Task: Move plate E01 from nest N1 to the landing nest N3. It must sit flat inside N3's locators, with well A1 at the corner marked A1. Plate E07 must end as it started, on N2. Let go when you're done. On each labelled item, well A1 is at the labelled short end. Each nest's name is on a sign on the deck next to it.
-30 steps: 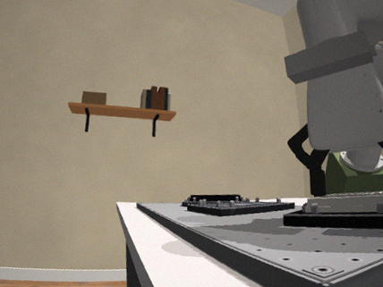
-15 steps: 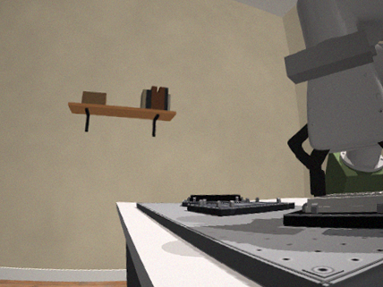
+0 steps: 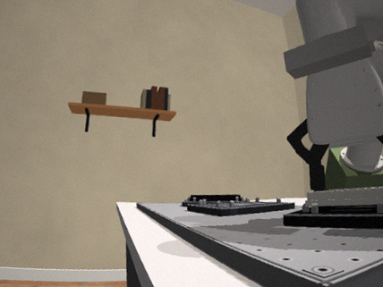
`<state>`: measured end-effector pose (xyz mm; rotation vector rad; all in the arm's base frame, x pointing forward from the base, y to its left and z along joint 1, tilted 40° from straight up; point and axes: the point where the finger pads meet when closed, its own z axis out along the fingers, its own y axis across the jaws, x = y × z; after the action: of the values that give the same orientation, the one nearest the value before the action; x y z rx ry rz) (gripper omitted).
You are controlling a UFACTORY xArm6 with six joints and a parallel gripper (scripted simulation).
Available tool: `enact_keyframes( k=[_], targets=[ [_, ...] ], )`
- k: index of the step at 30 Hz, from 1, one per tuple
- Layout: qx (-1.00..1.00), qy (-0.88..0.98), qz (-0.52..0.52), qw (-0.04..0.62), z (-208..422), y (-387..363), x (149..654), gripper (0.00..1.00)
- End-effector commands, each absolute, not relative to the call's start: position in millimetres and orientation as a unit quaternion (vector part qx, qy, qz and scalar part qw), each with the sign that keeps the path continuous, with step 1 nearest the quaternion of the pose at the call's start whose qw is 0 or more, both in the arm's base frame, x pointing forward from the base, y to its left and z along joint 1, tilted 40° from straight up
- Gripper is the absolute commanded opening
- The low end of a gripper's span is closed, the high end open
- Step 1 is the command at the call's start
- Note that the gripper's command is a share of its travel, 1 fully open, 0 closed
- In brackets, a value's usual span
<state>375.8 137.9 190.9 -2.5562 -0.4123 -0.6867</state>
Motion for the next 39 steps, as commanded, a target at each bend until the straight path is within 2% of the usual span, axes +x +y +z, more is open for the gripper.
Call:
enact_keyframes(
  k=[1, 39],
  targets=[
    [-0.929, -0.150, -0.251, 0.229, 194, 136, 375, 0.00],
    [-0.929, -0.150, -0.251, 0.229, 216, 122, 364, 0.00]
  ],
)
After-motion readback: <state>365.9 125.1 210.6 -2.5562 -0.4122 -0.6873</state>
